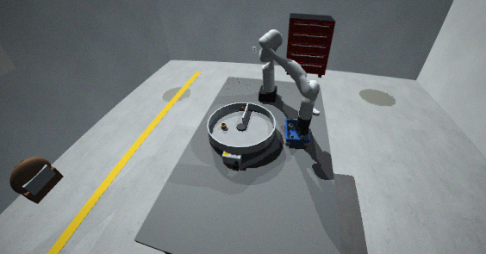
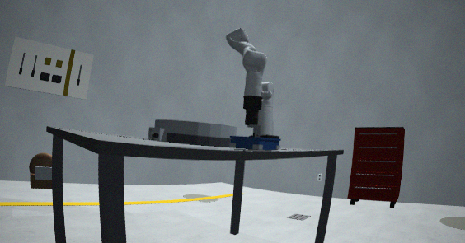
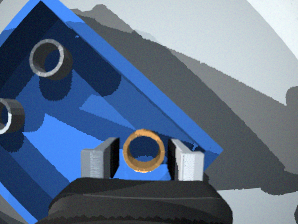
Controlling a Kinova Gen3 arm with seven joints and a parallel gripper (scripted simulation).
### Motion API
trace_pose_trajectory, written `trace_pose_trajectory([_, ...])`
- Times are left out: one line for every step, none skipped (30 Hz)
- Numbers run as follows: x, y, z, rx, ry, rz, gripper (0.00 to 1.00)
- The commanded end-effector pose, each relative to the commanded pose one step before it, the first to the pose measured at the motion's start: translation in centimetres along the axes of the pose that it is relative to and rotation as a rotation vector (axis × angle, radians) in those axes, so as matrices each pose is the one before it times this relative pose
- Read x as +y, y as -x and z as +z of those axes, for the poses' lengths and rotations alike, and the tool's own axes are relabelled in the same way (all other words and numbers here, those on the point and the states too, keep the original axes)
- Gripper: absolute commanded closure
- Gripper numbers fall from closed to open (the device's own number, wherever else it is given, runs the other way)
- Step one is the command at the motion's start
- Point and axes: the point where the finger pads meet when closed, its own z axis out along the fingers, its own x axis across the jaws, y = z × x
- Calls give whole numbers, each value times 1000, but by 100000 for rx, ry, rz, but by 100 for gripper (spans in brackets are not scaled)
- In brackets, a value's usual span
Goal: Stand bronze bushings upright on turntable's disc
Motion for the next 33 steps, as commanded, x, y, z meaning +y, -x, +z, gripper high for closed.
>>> trace_pose_trajectory([-130,-55,107,114,-59,849,24])
trace_pose_trajectory([0,0,0,0,0,0,24])
trace_pose_trajectory([0,0,0,0,0,0,24])
trace_pose_trajectory([0,0,0,0,0,0,24])
trace_pose_trajectory([0,0,0,0,0,0,24])
trace_pose_trajectory([0,0,0,0,0,0,24])
trace_pose_trajectory([0,0,2,0,0,0,24])
trace_pose_trajectory([0,1,11,-2,0,-1,24])
trace_pose_trajectory([-1,2,26,-4,-1,-3,24])
trace_pose_trajectory([-2,4,47,-7,-1,-6,24])
trace_pose_trajectory([-3,6,70,-11,-2,-9,24])
trace_pose_trajectory([-4,9,94,-15,-3,-12,24])
trace_pose_trajectory([-4,10,117,-17,-4,-14,24])
trace_pose_trajectory([-4,9,137,-14,-4,-13,24])
trace_pose_trajectory([0,1,154,-3,-1,-3,24])
trace_pose_trajectory([1,-2,167,3,-1,1,24])
trace_pose_trajectory([2,-4,176,6,0,3,24])
trace_pose_trajectory([4,-7,182,10,1,7,24])
trace_pose_trajectory([3,-5,182,8,0,5,24])
trace_pose_trajectory([0,0,0,0,0,0,24])
trace_pose_trajectory([0,0,0,0,0,0,24])
trace_pose_trajectory([15,-30,169,49,9,37,24])
trace_pose_trajectory([0,2,171,-4,-2,-4,24])
trace_pose_trajectory([-2,5,158,-9,-3,-8,24])
trace_pose_trajectory([0,1,139,-2,-1,-2,24])
trace_pose_trajectory([1,-1,117,0,-1,0,24])
trace_pose_trajectory([1,-1,94,2,0,1,24])
trace_pose_trajectory([1,-1,69,2,0,1,24])
trace_pose_trajectory([1,-2,46,3,0,2,24])
trace_pose_trajectory([1,-2,26,3,0,2,24])
trace_pose_trajectory([1,-1,10,2,0,1,24])
trace_pose_trajectory([0,0,2,1,0,0,24])
trace_pose_trajectory([0,0,0,0,0,0,24])
